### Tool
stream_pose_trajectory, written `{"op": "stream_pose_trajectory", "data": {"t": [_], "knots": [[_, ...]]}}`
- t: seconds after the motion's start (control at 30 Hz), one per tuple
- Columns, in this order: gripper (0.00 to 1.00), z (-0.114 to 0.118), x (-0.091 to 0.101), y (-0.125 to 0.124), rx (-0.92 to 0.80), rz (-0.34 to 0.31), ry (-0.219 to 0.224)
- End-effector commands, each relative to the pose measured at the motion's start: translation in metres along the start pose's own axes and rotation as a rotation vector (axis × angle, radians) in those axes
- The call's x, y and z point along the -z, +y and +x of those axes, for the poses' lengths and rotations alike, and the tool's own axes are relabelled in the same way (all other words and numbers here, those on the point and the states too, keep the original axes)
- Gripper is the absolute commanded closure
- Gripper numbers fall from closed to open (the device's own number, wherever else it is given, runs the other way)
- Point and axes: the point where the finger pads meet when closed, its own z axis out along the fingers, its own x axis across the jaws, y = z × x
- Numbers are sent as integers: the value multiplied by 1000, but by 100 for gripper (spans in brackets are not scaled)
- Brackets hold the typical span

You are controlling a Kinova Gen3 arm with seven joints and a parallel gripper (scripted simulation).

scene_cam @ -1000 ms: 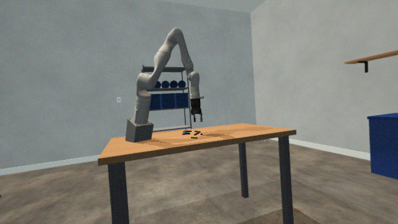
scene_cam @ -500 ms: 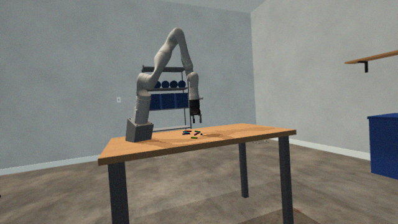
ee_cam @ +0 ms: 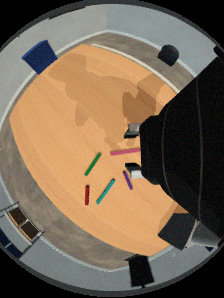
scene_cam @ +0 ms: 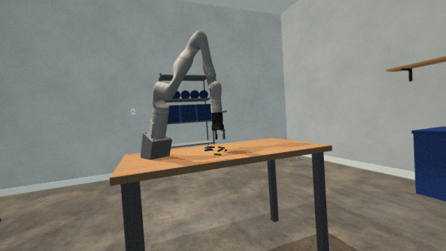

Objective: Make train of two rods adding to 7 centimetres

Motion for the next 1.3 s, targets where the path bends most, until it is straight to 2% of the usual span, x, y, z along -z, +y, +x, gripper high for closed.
{"op": "stream_pose_trajectory", "data": {"t": [0.0, 1.27], "knots": [[0, 1, 0, 1, -3, 1, -1], [0, -2, -10, 30, -18, -2, -2]]}}
